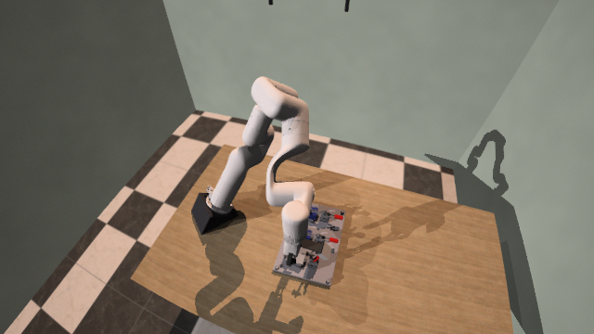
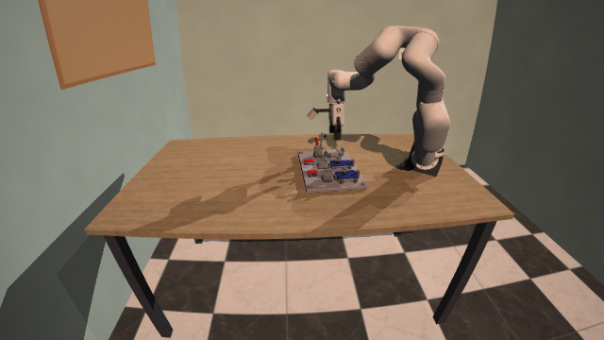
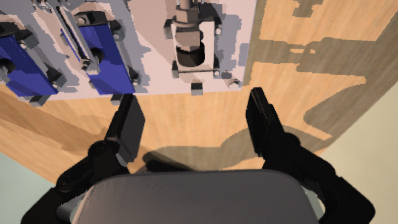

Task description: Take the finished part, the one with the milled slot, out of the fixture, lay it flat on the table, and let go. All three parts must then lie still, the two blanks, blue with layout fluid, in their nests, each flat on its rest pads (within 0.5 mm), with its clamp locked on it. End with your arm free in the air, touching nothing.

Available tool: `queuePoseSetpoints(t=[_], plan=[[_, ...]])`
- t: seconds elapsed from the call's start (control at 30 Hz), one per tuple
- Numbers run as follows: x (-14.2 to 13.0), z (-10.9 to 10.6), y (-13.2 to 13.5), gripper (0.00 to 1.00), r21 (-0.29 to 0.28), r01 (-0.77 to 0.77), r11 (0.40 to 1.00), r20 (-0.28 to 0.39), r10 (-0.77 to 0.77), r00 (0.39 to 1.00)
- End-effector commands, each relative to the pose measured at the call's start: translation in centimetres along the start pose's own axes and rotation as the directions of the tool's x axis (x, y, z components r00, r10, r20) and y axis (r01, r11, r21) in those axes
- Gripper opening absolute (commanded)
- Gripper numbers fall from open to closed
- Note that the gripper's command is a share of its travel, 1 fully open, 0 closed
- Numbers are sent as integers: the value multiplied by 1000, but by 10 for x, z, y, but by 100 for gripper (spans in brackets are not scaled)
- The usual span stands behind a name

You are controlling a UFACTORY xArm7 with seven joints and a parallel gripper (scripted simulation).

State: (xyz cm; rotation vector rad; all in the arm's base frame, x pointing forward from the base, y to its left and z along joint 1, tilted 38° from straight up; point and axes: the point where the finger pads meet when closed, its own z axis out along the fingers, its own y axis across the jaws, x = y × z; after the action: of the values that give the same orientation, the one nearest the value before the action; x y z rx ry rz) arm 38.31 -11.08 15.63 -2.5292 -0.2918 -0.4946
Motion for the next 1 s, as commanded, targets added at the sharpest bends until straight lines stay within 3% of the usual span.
queuePoseSetpoints(t=[0.0, 0.47, 0.97], plan=[[1, 4, 1, 100, -3, 0, 1000, -4, 0, 1000], [1, 36, 1, 100, -3, 0, 1000, -4, 0, 1000], [1, 41, 1, 100, -3, 0, 1000, -4, 0, 1000]])
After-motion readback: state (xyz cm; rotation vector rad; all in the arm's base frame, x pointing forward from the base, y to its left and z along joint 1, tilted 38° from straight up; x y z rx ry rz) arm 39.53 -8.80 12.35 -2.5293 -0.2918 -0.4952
